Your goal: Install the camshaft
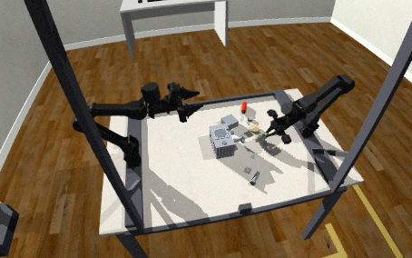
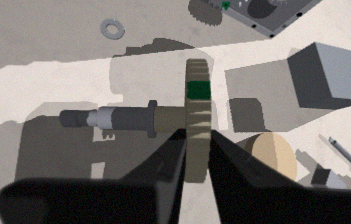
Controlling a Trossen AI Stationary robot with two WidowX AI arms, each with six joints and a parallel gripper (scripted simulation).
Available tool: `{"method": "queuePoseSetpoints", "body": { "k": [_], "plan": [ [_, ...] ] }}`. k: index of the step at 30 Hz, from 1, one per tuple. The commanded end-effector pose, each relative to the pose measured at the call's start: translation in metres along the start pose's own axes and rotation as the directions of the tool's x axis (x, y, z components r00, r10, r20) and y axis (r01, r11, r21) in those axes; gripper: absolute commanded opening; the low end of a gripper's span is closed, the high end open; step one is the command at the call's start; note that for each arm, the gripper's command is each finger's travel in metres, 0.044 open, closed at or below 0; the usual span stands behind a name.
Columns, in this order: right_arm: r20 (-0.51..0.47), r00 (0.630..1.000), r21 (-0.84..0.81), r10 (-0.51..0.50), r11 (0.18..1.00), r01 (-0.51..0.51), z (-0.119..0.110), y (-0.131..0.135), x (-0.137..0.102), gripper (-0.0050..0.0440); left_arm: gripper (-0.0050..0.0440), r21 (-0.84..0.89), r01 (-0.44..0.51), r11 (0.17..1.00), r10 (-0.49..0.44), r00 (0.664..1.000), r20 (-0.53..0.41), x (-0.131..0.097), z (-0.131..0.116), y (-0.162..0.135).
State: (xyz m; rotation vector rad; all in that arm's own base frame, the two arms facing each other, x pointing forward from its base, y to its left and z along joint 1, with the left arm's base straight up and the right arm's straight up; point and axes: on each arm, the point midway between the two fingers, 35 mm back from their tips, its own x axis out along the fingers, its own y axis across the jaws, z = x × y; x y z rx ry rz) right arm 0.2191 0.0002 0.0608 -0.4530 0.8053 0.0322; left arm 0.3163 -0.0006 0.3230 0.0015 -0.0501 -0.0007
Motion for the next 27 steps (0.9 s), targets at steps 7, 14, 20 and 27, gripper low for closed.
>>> {"method": "queuePoseSetpoints", "body": {
  "k": [7,14,20,27],
  "plan": [
    [0.038,0.999,0.013,-0.013,1.000,0.013,0.018,-0.008,-0.011,-0.0005,0.0400,0.004,-0.002,1.000,0.002,1.000,0.024,-0.003,0.008,0.001],
    [0.042,0.999,0.014,-0.015,1.000,0.015,0.024,-0.011,-0.018,-0.0043,0.0400,0.004,-0.002,1.000,0.002,1.000,0.024,-0.003,0.008,0.001],
    [0.044,0.999,0.015,-0.017,1.000,0.017,0.030,-0.015,-0.026,-0.0050,0.0400,0.004,-0.002,1.000,0.002,1.000,0.024,-0.003,0.008,0.001],
    [0.045,0.999,0.016,-0.019,1.000,0.018,0.035,-0.019,-0.032,-0.0050,0.0400,0.004,-0.002,1.000,0.002,1.000,0.024,-0.003,0.008,0.001]
  ]
}}
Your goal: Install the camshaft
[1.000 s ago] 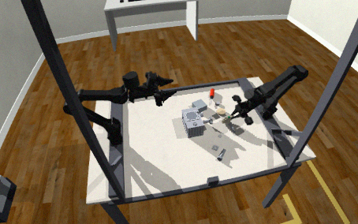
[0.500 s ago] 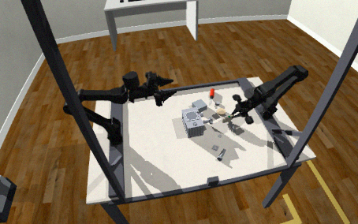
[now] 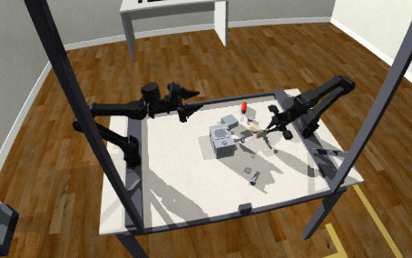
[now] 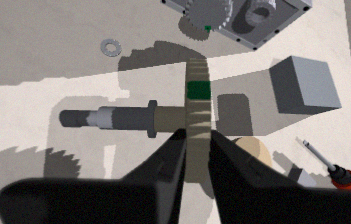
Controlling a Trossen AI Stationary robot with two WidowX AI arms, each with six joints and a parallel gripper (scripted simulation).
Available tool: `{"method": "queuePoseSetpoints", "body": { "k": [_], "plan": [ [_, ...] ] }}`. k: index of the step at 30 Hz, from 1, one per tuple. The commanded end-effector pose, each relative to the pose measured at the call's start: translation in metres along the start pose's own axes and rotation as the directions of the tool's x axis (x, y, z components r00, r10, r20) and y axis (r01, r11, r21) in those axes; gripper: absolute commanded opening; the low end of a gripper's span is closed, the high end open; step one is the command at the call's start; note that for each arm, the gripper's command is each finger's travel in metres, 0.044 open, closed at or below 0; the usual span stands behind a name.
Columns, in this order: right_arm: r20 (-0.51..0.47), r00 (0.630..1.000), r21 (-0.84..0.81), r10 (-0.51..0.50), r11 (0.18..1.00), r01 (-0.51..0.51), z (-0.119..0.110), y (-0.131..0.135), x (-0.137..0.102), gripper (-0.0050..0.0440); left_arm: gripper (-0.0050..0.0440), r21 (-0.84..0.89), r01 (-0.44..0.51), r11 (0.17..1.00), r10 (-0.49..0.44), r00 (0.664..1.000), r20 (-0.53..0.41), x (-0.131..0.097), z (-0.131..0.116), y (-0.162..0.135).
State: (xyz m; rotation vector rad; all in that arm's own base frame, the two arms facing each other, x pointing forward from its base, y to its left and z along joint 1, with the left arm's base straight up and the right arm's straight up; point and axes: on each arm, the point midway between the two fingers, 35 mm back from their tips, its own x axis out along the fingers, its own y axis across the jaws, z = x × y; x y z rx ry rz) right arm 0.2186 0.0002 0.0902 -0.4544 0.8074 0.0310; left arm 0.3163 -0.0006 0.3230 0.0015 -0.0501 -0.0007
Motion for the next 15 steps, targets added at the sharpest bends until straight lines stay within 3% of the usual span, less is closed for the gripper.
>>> {"method": "queuePoseSetpoints", "body": {
  "k": [1,15],
  "plan": [
    [0.048,0.999,0.017,-0.018,1.000,0.017,0.018,-0.008,-0.013,-0.0050,0.0400,0.004,-0.002,1.000,0.002,1.000,0.024,-0.003,0.008,0.001],
    [0.050,0.999,0.019,-0.021,1.000,0.020,0.031,-0.017,-0.030,-0.0050,0.0400,0.004,-0.002,1.000,0.002,1.000,0.024,-0.003,0.008,0.001]
  ]
}}
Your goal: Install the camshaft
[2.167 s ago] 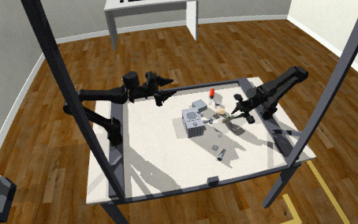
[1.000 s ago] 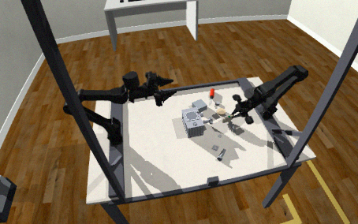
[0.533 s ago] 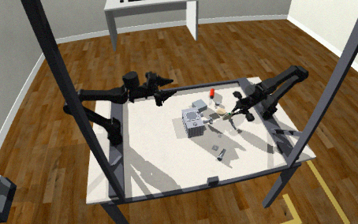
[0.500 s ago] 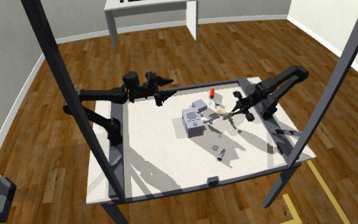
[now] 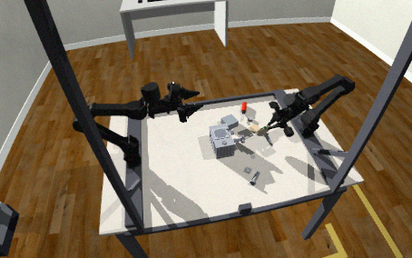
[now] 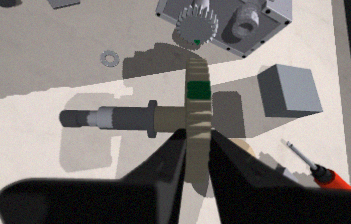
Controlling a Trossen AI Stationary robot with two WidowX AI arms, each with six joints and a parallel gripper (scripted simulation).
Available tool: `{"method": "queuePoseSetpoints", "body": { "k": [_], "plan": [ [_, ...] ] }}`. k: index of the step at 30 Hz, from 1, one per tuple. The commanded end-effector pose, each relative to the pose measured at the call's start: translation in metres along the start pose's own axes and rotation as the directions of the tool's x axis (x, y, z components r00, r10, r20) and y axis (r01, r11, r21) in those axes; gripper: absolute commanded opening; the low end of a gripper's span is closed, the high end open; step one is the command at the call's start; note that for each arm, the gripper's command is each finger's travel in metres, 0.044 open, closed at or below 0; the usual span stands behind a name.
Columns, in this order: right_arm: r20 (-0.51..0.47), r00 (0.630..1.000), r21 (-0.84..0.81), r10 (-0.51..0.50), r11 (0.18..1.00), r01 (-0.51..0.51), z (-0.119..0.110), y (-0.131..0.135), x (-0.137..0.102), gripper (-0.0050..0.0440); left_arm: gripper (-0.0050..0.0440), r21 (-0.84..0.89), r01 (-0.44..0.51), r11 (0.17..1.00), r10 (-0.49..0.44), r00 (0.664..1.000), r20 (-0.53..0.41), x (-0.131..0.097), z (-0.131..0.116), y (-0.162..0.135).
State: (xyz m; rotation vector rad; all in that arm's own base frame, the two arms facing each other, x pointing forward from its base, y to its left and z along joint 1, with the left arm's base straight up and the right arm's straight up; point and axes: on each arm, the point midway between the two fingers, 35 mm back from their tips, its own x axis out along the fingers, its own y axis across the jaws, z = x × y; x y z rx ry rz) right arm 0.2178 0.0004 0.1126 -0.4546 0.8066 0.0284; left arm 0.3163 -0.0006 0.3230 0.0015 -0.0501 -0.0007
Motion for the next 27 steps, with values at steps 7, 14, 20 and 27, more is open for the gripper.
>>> {"method": "queuePoseSetpoints", "body": {
  "k": [7,14,20,27],
  "plan": [
    [0.015,1.000,0.070,-0.005,0.998,0.004,0.020,-0.011,-0.011,-0.0050,0.0400,0.004,-0.002,1.000,0.002,1.000,0.024,-0.003,0.008,0.001],
    [-0.129,0.989,0.363,0.067,0.932,-0.015,0.024,-0.022,-0.004,-0.0050,0.0400,0.004,-0.002,1.000,0.002,1.000,0.024,-0.003,0.008,0.001],
    [-0.191,0.976,0.474,0.109,0.881,-0.005,0.020,-0.023,0.000,-0.0050,0.0400,0.004,-0.002,1.000,0.002,1.000,0.024,-0.003,0.008,0.001],
    [-0.310,0.930,0.723,0.197,0.684,0.096,0.025,-0.039,0.011,-0.0050,0.0400,0.004,-0.002,1.000,0.002,1.000,0.024,-0.003,0.008,0.001]
  ]
}}
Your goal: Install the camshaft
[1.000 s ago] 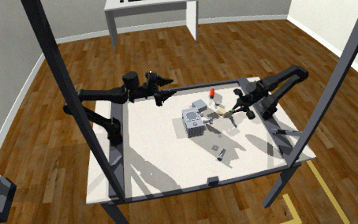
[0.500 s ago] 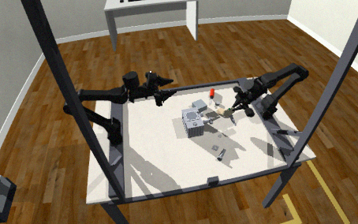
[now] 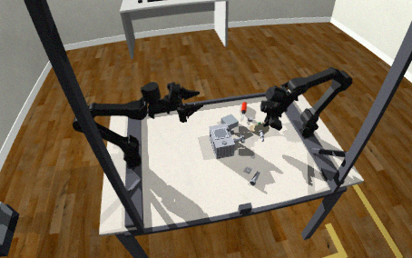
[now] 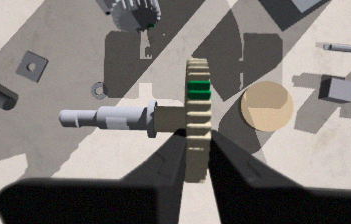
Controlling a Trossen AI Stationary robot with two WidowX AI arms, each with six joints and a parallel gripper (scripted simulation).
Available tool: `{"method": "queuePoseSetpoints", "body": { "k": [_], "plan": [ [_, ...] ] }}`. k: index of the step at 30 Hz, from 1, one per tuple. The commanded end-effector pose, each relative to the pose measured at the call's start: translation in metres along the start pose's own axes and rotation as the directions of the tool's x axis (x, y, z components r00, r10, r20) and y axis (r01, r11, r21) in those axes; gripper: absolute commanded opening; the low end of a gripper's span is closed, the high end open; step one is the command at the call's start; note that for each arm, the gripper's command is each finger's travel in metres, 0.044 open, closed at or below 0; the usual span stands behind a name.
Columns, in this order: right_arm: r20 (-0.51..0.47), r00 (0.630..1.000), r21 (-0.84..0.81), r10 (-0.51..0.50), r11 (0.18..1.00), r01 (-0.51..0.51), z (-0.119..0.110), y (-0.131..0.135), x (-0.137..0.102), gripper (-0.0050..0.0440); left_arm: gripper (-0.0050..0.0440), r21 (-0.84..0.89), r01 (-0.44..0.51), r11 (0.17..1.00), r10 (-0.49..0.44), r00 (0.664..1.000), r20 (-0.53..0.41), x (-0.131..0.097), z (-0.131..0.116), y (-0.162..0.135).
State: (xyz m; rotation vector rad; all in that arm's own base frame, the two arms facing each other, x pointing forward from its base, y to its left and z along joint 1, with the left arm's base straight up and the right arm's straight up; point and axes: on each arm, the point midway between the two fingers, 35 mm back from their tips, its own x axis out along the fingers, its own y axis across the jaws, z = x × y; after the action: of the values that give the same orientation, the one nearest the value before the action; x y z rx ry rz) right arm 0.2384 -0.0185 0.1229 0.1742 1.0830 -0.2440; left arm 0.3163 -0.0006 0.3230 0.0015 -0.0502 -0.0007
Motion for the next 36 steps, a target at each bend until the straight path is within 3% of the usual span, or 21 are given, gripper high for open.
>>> {"method": "queuePoseSetpoints", "body": {
  "k": [1,7,10,17,23,27,36],
  "plan": [
    [-0.085,0.996,0.230,0.015,0.973,0.006,0.019,-0.005,-0.003,-0.0050,0.0400,0.004,-0.002,1.000,0.002,1.000,0.024,-0.003,0.008,0.001],
    [-0.224,0.974,0.495,0.041,0.866,0.077,0.028,-0.014,0.007,-0.0050,0.0400,0.004,-0.002,1.000,0.002,1.000,0.024,-0.003,0.008,0.001],
    [-0.225,0.973,0.488,0.042,0.870,0.075,0.024,-0.013,0.007,-0.0050,0.0400,0.004,-0.002,1.000,0.002,1.000,0.024,-0.003,0.008,0.001],
    [-0.340,0.936,0.703,0.087,0.684,0.192,0.036,-0.025,0.018,-0.0050,0.0400,0.004,-0.002,1.000,0.002,1.000,0.024,-0.003,0.008,0.001],
    [-0.399,0.909,0.777,0.121,0.571,0.265,0.038,-0.030,0.024,-0.0050,0.0400,0.004,-0.002,1.000,0.002,1.000,0.024,-0.003,0.008,0.001],
    [-0.404,0.907,0.782,0.122,0.559,0.274,0.038,-0.030,0.025,-0.0050,0.0400,0.004,-0.002,1.000,0.002,1.000,0.024,-0.003,0.008,0.001],
    [-0.453,0.877,0.838,0.162,0.413,0.357,0.043,-0.040,0.034,-0.0050,0.0400,0.004,-0.002,1.000,0.002,1.000,0.024,-0.003,0.008,0.001]
  ]
}}
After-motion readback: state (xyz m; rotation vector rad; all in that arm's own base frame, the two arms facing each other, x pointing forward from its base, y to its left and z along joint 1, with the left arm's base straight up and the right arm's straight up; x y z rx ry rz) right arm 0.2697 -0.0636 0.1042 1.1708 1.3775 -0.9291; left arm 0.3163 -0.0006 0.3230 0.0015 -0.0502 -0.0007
